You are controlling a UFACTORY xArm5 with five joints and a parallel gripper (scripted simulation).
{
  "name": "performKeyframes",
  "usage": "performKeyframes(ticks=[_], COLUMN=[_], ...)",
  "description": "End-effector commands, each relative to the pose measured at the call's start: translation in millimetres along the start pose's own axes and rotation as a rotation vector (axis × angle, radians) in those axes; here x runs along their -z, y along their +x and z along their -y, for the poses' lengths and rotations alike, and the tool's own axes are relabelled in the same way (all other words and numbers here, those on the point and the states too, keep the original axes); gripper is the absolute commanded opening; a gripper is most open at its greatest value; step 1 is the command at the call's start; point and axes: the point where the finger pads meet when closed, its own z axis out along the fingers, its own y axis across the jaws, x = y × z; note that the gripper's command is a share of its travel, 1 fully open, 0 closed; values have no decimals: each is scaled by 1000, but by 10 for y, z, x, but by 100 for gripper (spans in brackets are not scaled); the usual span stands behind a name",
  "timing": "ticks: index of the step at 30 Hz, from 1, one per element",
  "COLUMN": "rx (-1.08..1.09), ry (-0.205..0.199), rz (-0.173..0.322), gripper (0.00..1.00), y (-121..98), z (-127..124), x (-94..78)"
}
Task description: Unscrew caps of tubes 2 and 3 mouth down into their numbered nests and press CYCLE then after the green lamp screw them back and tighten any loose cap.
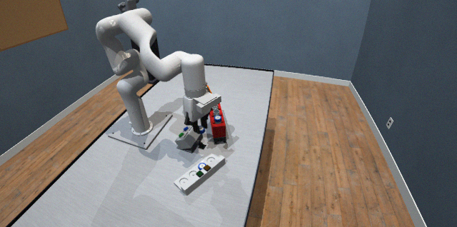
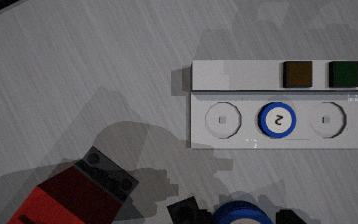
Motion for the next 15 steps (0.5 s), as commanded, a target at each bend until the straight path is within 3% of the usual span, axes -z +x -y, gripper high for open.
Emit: performKeyframes(ticks=[1, 12, 15], rx=[2, 2, 2], ry=[1, 0, 0], rz=[-4, -4, -4], gripper=[0, 0, 0], y=[155, 511, 545], z=[-285, -1058, -1134], x=[13, 14, 14])
